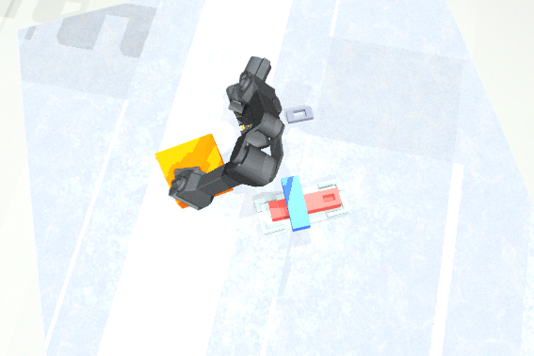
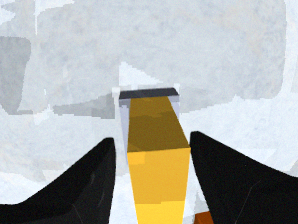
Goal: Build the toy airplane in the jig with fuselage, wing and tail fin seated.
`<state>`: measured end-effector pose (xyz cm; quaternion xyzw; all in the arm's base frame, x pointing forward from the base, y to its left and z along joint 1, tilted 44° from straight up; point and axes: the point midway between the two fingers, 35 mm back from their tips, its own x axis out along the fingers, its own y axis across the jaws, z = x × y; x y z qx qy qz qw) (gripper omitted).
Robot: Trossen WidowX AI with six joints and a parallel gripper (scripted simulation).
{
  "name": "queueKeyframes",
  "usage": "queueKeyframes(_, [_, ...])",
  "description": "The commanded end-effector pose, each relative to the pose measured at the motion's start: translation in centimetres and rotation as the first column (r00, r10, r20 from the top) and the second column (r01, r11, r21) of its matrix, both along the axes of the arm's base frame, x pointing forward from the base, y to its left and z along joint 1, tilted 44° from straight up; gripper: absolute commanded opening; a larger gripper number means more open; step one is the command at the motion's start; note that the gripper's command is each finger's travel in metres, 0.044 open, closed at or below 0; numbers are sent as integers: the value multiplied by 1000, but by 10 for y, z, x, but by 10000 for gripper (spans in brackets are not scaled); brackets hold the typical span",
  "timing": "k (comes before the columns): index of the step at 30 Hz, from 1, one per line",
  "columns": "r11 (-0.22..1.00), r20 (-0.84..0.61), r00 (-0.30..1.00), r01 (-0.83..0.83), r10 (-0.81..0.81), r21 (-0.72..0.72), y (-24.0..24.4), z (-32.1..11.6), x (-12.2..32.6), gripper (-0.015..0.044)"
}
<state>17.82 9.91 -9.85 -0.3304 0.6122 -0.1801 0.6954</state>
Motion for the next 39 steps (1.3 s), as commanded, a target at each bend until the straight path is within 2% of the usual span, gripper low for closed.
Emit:
queueKeyframes(1, [1000,0,1000,-5,5,-1,0,0,0,99])
queueKeyframes(2, [1000,0,1000,-5,5,-1,0,0,0,73])
queueKeyframes(9, [1000,0,1000,-5,5,-1,0,0,0,26])
queueKeyframes(10, [1000,0,1000,-5,5,-1,0,0,0,0])
queueKeyframes(39, [1000,-5,1000,0,0,6,55,49,-8,0])
